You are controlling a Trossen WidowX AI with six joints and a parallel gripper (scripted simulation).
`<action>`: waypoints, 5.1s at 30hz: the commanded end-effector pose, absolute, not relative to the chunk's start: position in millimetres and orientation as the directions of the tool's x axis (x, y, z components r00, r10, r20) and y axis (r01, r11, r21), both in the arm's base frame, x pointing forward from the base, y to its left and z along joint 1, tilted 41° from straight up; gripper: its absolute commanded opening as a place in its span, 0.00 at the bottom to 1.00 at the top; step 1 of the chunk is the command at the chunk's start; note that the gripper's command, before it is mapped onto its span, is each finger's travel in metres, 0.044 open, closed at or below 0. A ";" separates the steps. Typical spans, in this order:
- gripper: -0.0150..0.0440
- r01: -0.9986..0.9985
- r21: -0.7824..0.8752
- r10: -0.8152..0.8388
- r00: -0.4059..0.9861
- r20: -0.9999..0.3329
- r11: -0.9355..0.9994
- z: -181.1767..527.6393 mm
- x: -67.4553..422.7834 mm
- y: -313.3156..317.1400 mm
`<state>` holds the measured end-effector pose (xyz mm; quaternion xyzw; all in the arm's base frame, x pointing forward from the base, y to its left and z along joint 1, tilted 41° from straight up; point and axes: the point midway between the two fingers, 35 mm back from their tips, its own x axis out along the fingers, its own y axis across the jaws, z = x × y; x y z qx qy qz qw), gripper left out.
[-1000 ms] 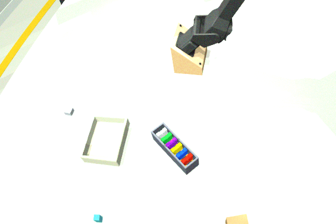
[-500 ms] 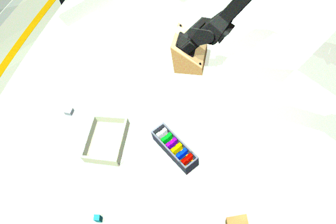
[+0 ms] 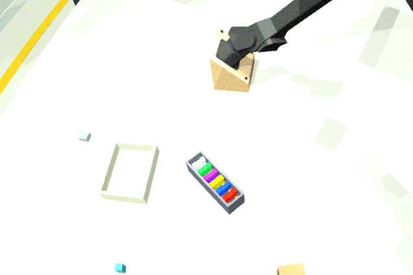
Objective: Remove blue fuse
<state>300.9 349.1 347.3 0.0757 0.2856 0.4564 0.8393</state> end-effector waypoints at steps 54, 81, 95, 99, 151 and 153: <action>0.38 0.614 0.526 0.657 0.015 -0.754 0.589 45.8 330.7 25.1; 0.38 0.614 0.526 0.658 0.015 -0.753 0.589 33.9 328.9 36.3; 0.38 0.614 0.526 0.658 0.015 -0.753 0.588 28.1 329.0 41.4; 0.33 0.608 0.527 0.655 0.015 -0.755 0.593 28.8 329.4 40.5; 0.25 0.611 0.526 0.656 0.015 -0.755 0.592 43.9 329.5 26.9; 0.25 0.612 0.526 0.656 0.015 -0.755 0.591 44.6 329.5 26.2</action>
